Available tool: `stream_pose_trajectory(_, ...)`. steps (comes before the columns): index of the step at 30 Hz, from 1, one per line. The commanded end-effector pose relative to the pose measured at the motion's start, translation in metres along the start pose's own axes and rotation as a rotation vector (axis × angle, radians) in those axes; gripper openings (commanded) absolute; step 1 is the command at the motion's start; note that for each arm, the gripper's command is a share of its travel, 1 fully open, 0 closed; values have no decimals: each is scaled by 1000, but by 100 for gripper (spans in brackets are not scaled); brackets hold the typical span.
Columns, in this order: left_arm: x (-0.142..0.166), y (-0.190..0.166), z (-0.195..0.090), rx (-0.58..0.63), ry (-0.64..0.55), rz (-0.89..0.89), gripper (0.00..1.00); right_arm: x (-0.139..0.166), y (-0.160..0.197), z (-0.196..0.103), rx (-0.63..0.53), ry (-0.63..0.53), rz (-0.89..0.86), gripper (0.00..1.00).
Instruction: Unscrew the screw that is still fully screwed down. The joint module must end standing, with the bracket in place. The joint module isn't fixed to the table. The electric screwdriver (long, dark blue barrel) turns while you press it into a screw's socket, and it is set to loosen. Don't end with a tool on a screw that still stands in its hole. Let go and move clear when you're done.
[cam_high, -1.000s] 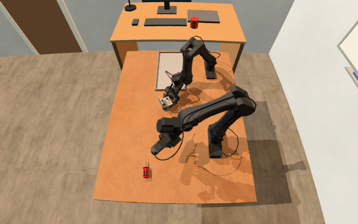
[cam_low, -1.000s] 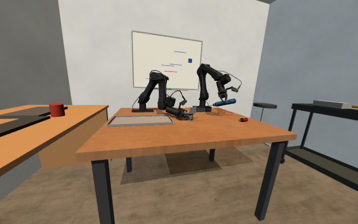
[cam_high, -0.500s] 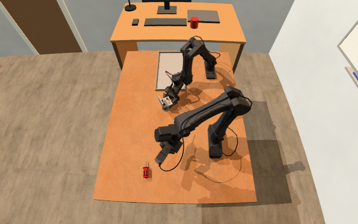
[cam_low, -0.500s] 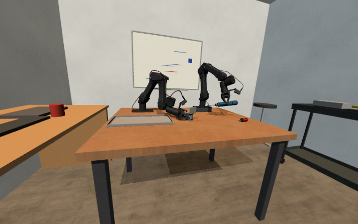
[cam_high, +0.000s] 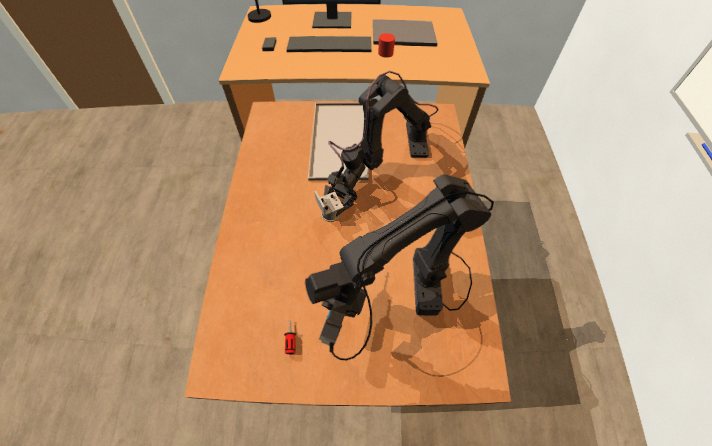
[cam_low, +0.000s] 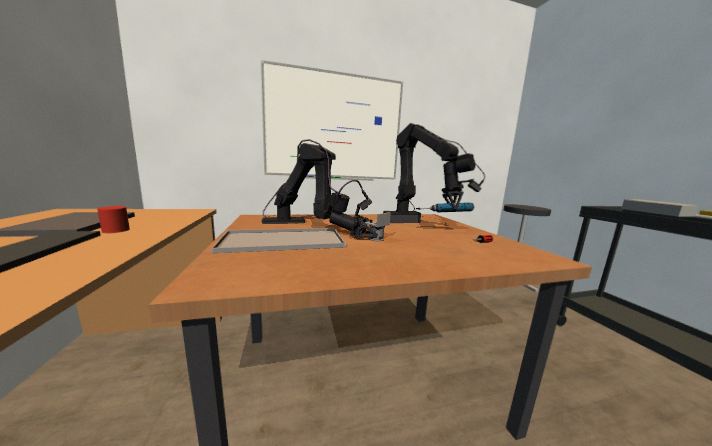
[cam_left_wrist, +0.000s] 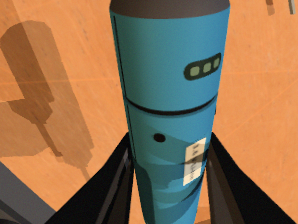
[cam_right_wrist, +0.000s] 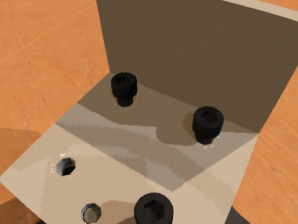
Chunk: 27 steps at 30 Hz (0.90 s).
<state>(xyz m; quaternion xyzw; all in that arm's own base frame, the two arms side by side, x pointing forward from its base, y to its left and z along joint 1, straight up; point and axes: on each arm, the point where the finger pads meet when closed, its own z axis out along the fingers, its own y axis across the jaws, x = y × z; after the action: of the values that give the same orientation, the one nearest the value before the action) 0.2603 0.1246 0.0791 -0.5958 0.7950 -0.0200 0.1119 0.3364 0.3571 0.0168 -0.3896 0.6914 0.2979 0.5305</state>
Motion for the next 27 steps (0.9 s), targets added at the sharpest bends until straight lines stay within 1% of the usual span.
stream_pose_trajectory(1,-19,-2,-13,0,-14,-87,42,16,6,-2,-17,44,21,59)
stream_pose_trajectory(6,-27,15,-9,-57,25,-187,42,16,6,-2,-17,44,21,59)
stream_pose_trajectory(7,-29,13,-17,-35,4,-187,42,16,6,-2,-17,44,21,59)
stream_pose_trajectory(11,-27,10,-19,-29,2,-177,42,16,6,-2,-17,44,21,59)
stream_pose_trajectory(13,-29,22,-8,-82,38,-228,42,16,6,-2,-17,44,21,59)
stream_pose_trajectory(23,-40,56,-5,-194,116,-433,42,16,6,-2,-17,44,21,59)
stream_pose_trajectory(24,-43,54,-14,-168,91,-432,42,16,6,-2,-17,44,21,59)
stream_pose_trajectory(27,-41,51,-14,-167,92,-422,42,16,6,-2,-17,44,21,59)
